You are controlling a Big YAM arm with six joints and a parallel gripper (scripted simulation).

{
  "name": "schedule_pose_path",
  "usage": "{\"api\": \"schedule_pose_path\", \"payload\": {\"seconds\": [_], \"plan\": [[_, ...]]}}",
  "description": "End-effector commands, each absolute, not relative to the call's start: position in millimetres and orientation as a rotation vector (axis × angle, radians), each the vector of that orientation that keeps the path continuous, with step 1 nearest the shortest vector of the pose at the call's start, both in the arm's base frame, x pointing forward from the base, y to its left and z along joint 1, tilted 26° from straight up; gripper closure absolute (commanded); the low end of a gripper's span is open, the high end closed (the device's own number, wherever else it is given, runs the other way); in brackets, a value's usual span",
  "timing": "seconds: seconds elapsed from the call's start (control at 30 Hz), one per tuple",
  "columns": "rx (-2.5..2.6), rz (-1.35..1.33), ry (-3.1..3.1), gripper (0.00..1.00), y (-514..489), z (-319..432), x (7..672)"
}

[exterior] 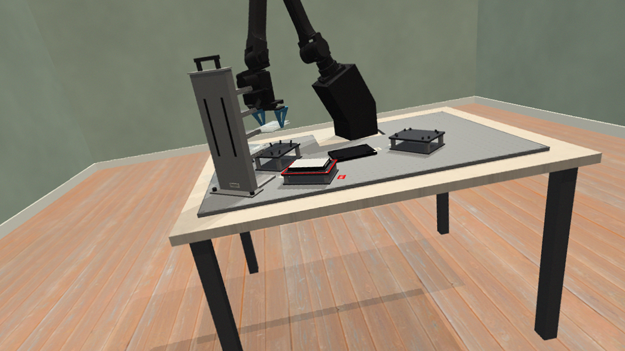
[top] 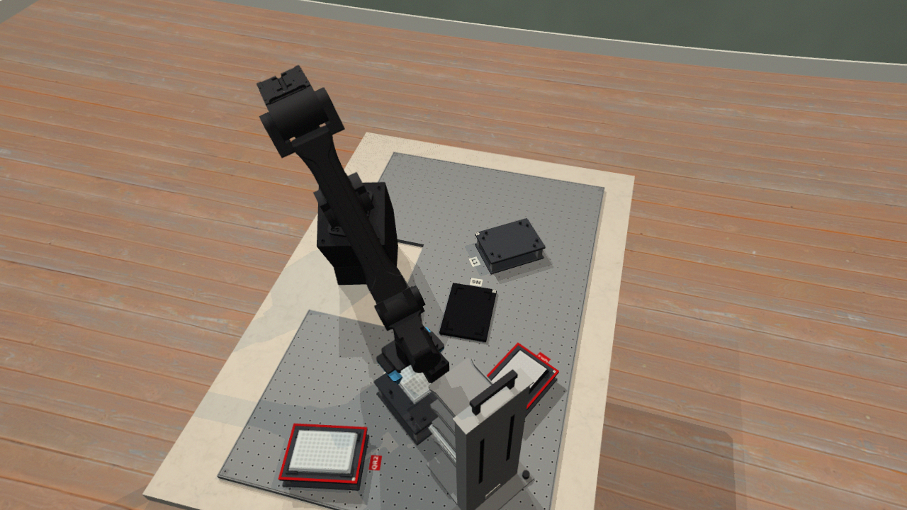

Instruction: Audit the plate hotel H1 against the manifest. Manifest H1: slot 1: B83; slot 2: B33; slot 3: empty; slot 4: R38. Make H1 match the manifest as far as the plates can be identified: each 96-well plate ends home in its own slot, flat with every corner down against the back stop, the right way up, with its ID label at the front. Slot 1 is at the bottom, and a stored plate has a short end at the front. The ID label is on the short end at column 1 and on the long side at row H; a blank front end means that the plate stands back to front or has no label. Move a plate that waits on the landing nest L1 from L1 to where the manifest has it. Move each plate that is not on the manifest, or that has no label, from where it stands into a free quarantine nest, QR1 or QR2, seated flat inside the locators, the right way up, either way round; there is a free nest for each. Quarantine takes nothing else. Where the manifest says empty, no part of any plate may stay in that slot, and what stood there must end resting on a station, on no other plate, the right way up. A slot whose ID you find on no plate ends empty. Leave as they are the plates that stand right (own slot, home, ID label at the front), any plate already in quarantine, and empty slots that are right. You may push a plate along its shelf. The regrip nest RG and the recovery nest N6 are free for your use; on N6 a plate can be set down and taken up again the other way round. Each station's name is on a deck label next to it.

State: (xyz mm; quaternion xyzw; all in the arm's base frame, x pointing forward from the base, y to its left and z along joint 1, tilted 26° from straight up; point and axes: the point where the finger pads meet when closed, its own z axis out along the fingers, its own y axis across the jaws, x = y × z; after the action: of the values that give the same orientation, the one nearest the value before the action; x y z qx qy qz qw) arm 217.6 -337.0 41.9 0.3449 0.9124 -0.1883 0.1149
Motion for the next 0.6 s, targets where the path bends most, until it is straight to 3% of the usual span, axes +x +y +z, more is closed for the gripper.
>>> {"api": "schedule_pose_path", "payload": {"seconds": [0.0, 0.57], "plan": [[0.999, -0.566, 2.661, 0.14, -344, 41, 218], [0.993, -0.575, 2.641, 0.14, -351, 41, 226]]}}
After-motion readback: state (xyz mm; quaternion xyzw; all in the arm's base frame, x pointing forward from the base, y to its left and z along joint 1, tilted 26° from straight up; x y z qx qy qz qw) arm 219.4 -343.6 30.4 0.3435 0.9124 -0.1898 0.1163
